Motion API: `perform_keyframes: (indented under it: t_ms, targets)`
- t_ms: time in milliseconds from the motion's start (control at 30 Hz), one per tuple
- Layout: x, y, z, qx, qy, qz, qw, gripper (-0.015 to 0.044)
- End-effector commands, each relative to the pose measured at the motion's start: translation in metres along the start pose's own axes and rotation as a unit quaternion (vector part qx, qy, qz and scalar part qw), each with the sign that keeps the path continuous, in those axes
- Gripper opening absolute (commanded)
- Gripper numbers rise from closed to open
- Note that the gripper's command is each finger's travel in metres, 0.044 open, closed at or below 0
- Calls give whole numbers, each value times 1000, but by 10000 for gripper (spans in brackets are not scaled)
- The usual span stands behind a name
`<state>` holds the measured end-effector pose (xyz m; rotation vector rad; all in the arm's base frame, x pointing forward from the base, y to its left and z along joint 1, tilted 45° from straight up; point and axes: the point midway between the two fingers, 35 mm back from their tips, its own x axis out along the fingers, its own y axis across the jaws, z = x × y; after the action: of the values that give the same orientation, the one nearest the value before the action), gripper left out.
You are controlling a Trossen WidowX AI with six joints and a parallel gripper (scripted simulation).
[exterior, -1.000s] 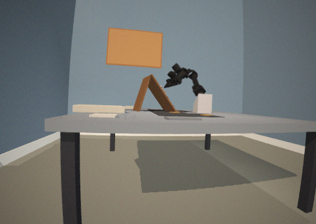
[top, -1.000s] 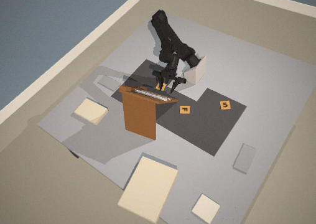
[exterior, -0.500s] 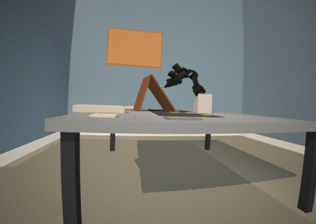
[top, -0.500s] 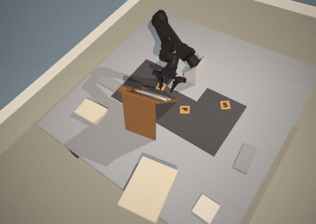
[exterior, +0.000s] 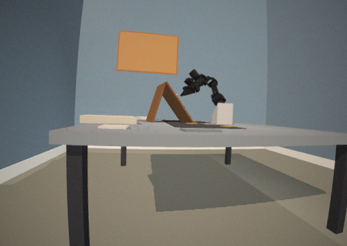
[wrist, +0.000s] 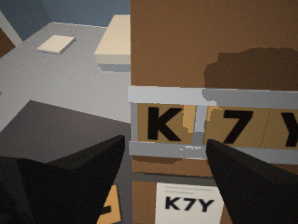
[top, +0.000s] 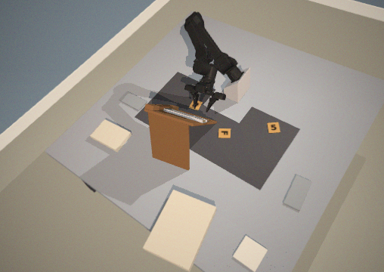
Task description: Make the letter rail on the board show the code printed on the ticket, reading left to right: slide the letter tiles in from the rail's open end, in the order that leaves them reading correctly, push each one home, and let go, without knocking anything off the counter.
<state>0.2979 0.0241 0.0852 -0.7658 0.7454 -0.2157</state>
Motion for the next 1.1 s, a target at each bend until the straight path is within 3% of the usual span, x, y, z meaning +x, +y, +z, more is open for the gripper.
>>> perform_keyframes:
  t_ms: [0, 267, 700, 1067]
  targets:
    - [0, 0, 0, 0, 0, 0, 1000, 216]
    - [0, 0, 0, 0, 0, 0, 1000, 6]
    - [1, 1, 0, 0, 3, 1, 1000, 0]
    - [18, 26, 17, 8, 199, 33, 979, 0]
